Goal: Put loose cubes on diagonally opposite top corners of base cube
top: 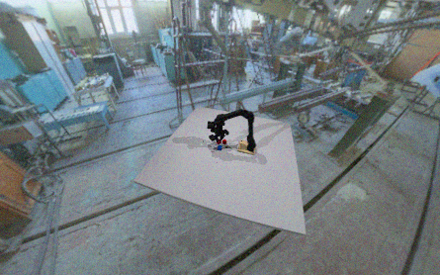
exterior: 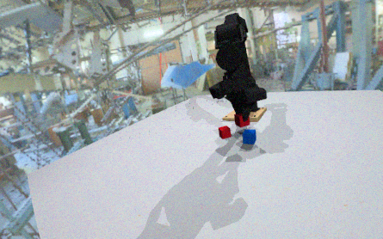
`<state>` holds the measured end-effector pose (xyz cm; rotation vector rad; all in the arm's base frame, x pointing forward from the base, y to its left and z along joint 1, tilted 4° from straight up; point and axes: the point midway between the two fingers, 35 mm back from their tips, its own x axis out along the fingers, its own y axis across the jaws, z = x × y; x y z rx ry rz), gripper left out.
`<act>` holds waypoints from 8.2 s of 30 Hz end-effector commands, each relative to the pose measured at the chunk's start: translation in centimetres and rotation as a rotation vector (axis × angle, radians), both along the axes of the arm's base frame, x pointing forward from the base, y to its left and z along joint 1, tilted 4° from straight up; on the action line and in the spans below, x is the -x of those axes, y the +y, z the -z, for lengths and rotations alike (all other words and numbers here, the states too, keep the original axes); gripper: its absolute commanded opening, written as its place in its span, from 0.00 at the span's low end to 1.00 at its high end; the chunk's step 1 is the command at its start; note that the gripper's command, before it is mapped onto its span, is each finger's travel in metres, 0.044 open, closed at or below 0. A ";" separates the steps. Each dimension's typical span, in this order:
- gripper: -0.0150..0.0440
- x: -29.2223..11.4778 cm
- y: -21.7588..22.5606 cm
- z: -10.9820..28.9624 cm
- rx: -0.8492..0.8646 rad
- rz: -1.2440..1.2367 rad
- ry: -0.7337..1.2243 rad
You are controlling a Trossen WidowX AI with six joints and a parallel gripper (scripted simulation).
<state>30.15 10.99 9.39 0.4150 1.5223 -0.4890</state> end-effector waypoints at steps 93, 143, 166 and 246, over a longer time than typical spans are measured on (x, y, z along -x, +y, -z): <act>0.70 1.4 -6.5 -3.5 -0.012 -1.090 0.050; 0.70 2.5 -9.3 5.1 -0.018 -1.530 0.073; 0.43 2.3 -9.3 4.8 -0.017 -1.530 0.073; 0.43 2.8 0.7 -3.5 -0.008 -0.225 0.011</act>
